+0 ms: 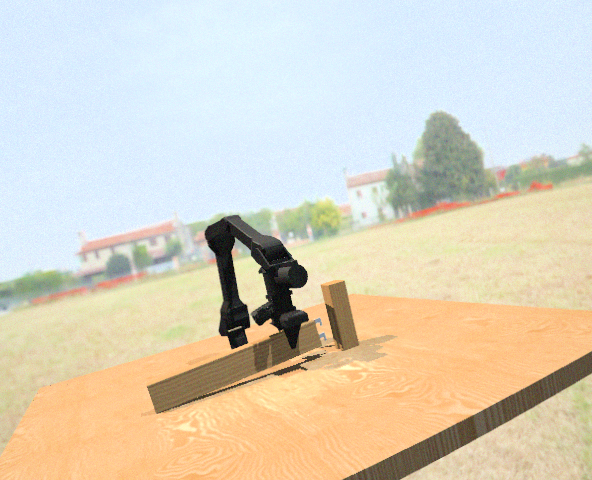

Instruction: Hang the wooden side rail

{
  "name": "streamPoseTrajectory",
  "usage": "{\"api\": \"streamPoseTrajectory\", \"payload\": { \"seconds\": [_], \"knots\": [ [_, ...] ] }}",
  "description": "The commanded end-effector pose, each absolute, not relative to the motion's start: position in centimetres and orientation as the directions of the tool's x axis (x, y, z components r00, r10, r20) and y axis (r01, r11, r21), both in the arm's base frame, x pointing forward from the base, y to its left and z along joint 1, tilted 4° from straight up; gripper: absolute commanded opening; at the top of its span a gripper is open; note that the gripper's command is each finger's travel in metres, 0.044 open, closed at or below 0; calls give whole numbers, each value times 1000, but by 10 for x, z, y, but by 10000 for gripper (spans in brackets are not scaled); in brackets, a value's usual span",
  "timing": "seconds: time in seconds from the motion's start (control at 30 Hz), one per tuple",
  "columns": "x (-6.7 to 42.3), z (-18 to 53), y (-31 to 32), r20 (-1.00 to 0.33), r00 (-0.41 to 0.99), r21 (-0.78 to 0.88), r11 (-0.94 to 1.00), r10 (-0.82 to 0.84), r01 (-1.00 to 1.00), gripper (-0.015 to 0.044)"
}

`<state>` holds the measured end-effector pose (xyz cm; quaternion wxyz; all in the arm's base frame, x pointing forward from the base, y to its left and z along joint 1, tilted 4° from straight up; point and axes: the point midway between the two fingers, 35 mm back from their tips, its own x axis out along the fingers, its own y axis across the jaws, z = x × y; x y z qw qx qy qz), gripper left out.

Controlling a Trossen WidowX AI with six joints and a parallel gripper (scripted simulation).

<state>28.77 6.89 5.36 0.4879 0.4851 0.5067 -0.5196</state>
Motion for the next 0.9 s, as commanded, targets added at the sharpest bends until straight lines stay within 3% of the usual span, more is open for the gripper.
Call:
{"api": "streamPoseTrajectory", "payload": {
  "seconds": [0.0,0.87],
  "knots": [
    [291,55,70,-999,-47,-47,-15,-14,999,0],
    [291,55,73,-999,-47,-47,-15,-14,999,0]
  ]
}}
